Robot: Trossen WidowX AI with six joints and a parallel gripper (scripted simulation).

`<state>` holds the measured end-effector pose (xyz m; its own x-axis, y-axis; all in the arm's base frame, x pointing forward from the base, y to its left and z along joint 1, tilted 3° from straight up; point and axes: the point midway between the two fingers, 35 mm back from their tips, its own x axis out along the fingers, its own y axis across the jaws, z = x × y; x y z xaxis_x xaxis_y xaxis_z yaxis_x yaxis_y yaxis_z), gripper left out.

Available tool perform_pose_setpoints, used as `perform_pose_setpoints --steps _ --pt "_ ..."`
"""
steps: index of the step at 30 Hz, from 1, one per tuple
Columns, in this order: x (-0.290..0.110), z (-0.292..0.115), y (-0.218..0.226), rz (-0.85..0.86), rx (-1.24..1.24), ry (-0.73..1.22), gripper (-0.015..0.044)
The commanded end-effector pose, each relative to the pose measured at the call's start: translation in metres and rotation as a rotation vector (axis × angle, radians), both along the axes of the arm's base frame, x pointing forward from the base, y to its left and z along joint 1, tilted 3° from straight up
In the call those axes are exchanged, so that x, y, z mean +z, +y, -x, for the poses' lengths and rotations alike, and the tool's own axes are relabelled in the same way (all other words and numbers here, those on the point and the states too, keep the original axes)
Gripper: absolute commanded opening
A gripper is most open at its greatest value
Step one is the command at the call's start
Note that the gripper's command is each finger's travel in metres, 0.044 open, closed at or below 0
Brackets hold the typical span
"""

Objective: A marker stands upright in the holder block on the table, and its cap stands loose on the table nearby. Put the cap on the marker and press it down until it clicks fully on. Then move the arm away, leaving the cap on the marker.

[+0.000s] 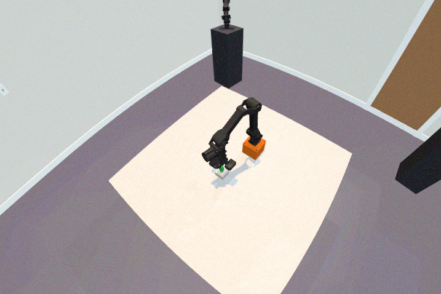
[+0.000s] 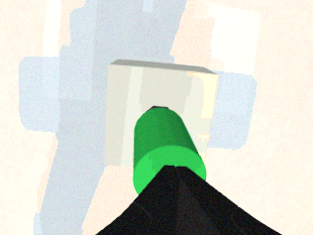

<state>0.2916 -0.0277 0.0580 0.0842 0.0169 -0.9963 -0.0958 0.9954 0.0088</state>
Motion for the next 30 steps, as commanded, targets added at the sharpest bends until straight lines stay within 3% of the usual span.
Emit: perform_pose_setpoints --steps 1,12,18,24,30 --pt "-0.009 0.001 0.001 -0.004 0.005 0.008 0.0" --pt "-0.001 -0.002 0.0 0.0 0.001 -0.006 0.0" --pt "0.076 0.003 -0.002 0.0 0.001 -0.006 0.0" --pt "0.085 0.005 -0.002 0.0 0.001 -0.005 0.0" --pt "0.085 0.005 -0.002 0.0 0.001 -0.005 0.0158"
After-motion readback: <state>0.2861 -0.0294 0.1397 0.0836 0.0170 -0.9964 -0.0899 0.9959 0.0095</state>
